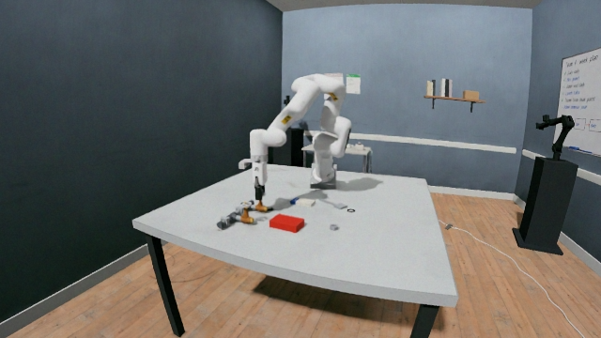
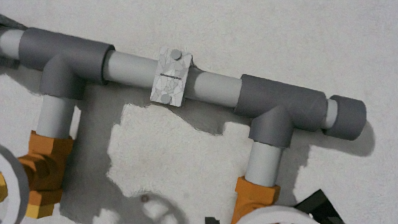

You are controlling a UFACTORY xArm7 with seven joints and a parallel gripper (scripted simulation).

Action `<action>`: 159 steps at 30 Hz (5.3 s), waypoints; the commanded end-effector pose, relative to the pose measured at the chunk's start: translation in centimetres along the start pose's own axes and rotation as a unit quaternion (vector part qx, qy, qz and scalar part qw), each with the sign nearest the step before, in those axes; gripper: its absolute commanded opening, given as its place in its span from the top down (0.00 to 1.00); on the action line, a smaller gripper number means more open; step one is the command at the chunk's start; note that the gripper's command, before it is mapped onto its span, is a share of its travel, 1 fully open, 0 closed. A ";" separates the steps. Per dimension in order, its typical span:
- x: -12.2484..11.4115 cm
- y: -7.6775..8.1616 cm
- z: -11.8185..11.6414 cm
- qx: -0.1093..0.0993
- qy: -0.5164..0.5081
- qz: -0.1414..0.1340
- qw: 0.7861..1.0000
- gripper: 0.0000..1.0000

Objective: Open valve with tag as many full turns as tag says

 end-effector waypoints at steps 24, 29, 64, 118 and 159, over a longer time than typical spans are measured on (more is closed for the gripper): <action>0.1 0.1 -0.1 0.004 0.594 0.001 0.805 1.00; 0.1 0.1 -0.1 0.004 0.603 0.001 0.798 1.00; 0.1 0.1 -0.1 0.004 0.588 0.001 0.808 0.00; 0.1 0.6 -0.1 0.004 -0.094 -0.002 0.996 0.00; 0.2 6.1 0.0 0.004 -0.094 -0.002 0.996 0.00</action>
Point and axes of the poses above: the point where the finger pads meet when closed, its own y axis back along the fingers, its own z axis across the jaws, x = y × z, the point moved 2 cm from there along y, back along the fingers, and after that the axes turned 11 degrees about -y, right-handed, at the moved point
